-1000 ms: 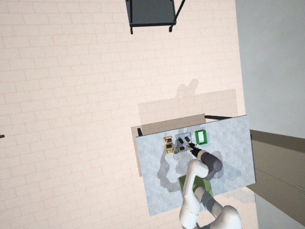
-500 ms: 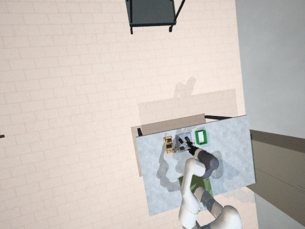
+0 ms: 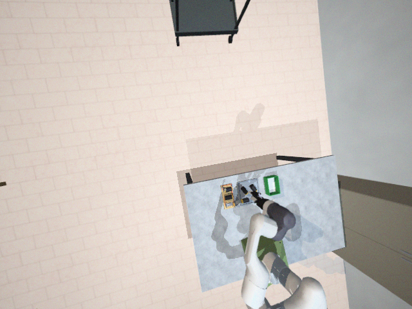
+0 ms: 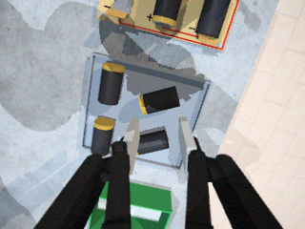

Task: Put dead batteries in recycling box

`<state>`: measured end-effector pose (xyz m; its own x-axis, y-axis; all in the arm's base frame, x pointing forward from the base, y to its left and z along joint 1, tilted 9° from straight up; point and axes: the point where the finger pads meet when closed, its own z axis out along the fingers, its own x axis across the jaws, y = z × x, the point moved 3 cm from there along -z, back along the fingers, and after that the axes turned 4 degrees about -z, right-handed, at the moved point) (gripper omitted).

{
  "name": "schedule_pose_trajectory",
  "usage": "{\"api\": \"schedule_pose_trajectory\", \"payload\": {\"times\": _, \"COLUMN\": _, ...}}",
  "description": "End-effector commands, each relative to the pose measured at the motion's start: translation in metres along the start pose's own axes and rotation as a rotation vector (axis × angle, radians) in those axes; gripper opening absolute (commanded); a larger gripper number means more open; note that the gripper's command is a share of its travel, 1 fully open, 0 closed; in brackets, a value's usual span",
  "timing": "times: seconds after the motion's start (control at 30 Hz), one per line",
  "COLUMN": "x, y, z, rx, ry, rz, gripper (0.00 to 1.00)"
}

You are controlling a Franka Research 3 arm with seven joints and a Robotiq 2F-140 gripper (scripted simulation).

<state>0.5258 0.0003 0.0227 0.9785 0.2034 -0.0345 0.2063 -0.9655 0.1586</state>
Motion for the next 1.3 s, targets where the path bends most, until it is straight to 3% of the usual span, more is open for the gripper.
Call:
{"api": "schedule_pose_trajectory", "payload": {"times": 0.0, "x": 0.0004, "y": 0.0006, "z": -0.0009, "rx": -0.001, "ry": -0.001, "rz": -0.389, "gripper": 0.29}}
{"api": "schedule_pose_trajectory", "payload": {"times": 0.1, "x": 0.0004, "y": 0.0006, "z": -0.0009, "rx": -0.001, "ry": -0.001, "rz": -0.609, "gripper": 0.29}}
{"api": "schedule_pose_trajectory", "payload": {"times": 0.17, "x": 0.0004, "y": 0.0006, "z": -0.0009, "rx": -0.001, "ry": -0.001, "rz": -0.609, "gripper": 0.29}}
{"api": "schedule_pose_trajectory", "payload": {"times": 0.47, "x": 0.0004, "y": 0.0006, "z": -0.0009, "rx": -0.001, "ry": -0.001, "rz": -1.284, "gripper": 0.29}}
{"api": "schedule_pose_trajectory", "payload": {"times": 0.67, "x": 0.0004, "y": 0.0006, "z": -0.0009, "rx": -0.001, "ry": -0.001, "rz": -1.621, "gripper": 0.29}}
{"api": "schedule_pose_trajectory", "payload": {"times": 0.97, "x": 0.0004, "y": 0.0006, "z": -0.0009, "rx": -0.001, "ry": -0.002, "rz": -1.804, "gripper": 0.29}}
{"api": "schedule_pose_trajectory", "payload": {"times": 1.27, "x": 0.0004, "y": 0.0006, "z": -0.0009, "rx": -0.001, "ry": -0.001, "rz": -1.823, "gripper": 0.29}}
